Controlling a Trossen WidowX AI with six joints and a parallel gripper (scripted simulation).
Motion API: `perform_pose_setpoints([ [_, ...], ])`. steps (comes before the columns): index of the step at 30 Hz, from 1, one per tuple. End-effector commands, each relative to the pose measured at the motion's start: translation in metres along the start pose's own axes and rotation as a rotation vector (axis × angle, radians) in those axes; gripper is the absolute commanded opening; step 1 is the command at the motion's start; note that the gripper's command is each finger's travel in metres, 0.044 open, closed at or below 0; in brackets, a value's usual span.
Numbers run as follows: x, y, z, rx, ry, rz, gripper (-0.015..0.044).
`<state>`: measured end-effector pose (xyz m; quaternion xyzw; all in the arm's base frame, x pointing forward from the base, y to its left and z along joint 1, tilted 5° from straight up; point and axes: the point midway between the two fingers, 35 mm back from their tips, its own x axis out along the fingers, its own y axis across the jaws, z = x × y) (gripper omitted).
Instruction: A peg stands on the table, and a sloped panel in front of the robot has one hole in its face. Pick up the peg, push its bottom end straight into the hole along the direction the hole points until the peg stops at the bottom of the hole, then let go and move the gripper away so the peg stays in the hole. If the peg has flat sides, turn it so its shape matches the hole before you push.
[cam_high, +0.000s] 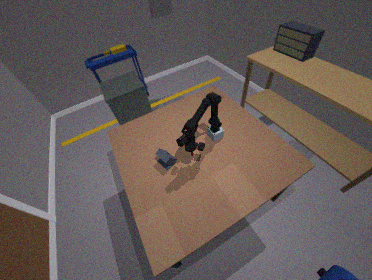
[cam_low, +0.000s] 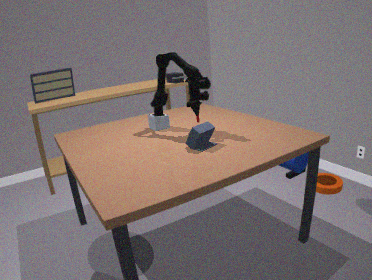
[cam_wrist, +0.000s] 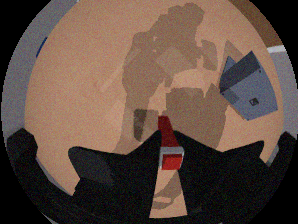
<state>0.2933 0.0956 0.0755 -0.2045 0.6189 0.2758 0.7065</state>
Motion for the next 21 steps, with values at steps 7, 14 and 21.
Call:
perform_pose_setpoints([
  [7, 0.005, -0.01, 0.0, 0.043, -0.06, 0.003, 0.0],
  [14, 0.008, -0.018, -0.001, 0.073, -0.106, 0.002, 0.0],
  [21, 0.011, -0.026, -0.001, 0.102, -0.151, 0.0, 0.0],
])
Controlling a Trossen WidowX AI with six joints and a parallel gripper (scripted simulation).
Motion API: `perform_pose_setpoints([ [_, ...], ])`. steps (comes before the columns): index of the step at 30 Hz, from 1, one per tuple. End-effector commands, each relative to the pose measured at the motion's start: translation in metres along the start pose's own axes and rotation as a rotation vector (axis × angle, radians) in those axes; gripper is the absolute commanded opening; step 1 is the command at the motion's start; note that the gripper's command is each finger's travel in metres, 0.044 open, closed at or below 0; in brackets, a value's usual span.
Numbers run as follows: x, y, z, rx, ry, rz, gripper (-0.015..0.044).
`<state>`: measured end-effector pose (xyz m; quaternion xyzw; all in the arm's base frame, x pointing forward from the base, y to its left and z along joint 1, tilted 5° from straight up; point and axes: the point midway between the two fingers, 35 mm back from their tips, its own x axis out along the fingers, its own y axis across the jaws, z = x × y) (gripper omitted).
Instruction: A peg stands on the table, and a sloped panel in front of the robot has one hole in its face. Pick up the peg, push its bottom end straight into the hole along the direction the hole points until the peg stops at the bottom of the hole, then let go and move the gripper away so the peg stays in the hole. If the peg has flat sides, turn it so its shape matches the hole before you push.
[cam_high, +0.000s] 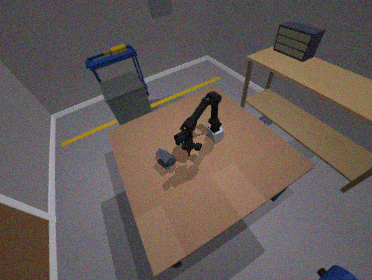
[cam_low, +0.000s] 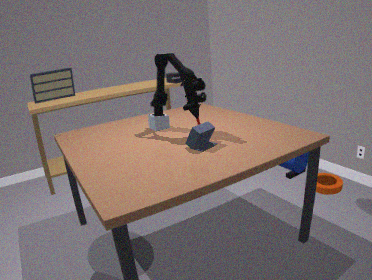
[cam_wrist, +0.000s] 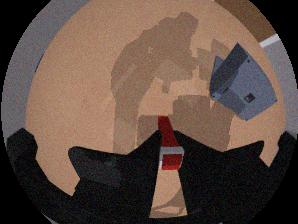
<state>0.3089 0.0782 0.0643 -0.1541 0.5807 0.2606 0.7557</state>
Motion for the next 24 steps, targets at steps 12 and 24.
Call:
perform_pose_setpoints([
  [12, 0.005, -0.016, -0.002, 0.06, -0.093, -0.004, 0.0],
  [24, 0.006, -0.029, -0.005, 0.103, -0.171, -0.014, 0.0],
])
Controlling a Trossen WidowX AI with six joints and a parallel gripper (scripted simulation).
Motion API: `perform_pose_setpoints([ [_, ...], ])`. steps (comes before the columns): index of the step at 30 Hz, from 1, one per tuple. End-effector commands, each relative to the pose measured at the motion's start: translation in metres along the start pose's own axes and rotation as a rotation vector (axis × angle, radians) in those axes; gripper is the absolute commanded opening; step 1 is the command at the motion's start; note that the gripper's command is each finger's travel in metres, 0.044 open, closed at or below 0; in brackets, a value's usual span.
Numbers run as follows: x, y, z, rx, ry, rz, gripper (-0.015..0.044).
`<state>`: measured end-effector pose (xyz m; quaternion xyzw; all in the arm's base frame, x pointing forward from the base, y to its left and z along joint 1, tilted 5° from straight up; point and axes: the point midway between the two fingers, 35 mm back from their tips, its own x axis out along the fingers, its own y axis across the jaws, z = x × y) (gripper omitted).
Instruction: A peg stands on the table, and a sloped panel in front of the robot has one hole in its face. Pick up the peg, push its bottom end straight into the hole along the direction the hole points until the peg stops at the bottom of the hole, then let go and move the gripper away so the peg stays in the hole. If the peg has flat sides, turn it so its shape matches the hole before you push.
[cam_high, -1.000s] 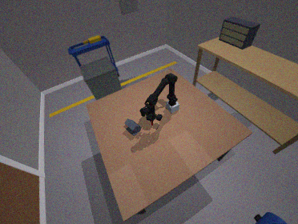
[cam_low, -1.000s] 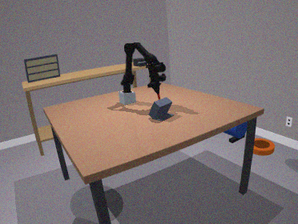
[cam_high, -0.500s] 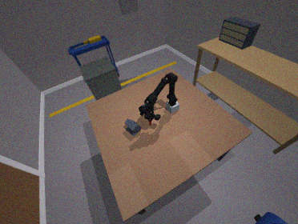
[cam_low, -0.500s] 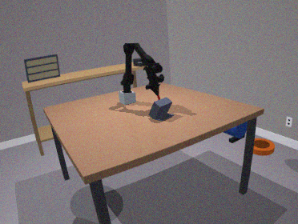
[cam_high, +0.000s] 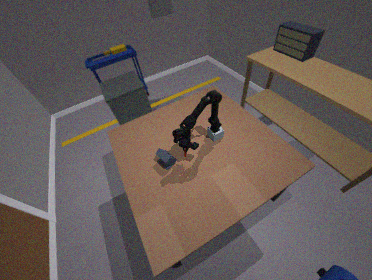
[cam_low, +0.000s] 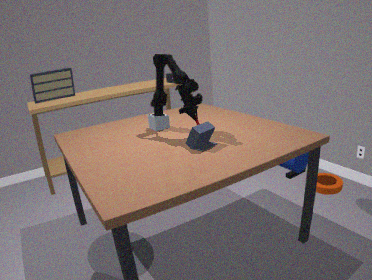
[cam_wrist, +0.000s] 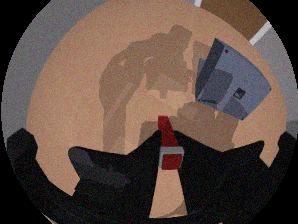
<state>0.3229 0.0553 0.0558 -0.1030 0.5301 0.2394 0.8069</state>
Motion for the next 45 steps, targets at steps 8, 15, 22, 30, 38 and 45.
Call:
perform_pose_setpoints([
  [8, 0.001, -0.011, -0.002, 0.038, -0.067, -0.007, 0.0],
  [15, 0.001, -0.019, -0.004, 0.059, -0.112, -0.015, 0.0],
  [22, 0.0, -0.026, -0.006, 0.079, -0.157, -0.024, 0.0],
  [30, -0.002, -0.034, -0.009, 0.1, -0.208, -0.036, 0.0],
  [38, -0.004, -0.042, -0.012, 0.118, -0.258, -0.048, 0.0],
  [45, -0.006, -0.049, -0.015, 0.133, -0.302, -0.06, 0.0],
])
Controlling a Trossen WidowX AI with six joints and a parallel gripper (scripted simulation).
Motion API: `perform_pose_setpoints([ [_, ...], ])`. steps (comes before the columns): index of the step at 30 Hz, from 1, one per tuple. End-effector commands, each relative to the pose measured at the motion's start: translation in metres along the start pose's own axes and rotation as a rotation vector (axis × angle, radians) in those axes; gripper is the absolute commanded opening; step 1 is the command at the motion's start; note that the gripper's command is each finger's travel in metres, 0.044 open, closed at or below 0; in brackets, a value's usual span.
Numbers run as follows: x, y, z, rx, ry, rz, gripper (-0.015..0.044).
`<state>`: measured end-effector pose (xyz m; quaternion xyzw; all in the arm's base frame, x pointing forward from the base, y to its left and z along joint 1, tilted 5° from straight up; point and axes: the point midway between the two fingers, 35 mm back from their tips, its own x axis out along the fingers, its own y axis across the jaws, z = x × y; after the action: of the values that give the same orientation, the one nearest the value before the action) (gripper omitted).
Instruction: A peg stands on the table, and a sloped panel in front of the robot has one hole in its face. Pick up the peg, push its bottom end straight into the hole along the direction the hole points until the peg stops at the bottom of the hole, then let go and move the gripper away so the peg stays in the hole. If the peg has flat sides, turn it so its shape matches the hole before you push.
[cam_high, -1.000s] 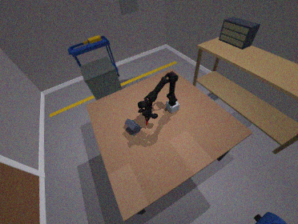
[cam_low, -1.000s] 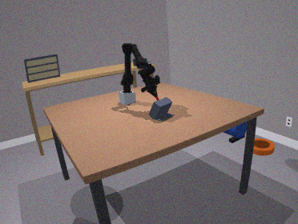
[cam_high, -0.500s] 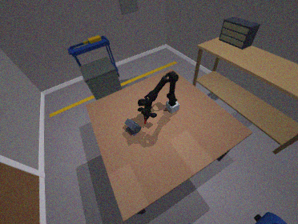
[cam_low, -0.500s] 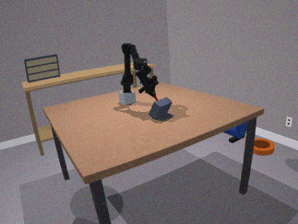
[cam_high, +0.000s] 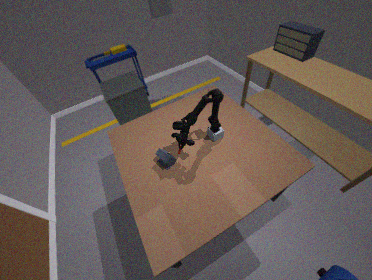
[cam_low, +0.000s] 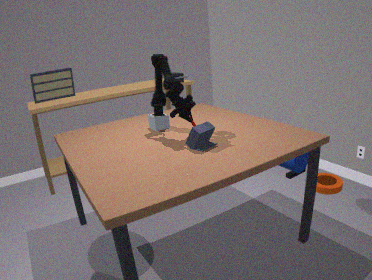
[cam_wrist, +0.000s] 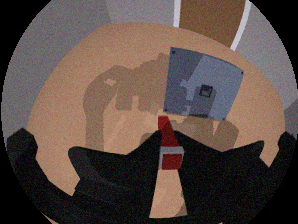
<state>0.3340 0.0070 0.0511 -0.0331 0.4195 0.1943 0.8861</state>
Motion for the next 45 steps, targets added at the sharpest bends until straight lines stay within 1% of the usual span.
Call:
perform_pose_setpoints([
  [1, -0.001, -0.002, -0.001, 0.011, -0.02, -0.003, 0.0],
  [45, -0.029, -0.038, -0.015, 0.059, -0.285, -0.092, 0.0],
])
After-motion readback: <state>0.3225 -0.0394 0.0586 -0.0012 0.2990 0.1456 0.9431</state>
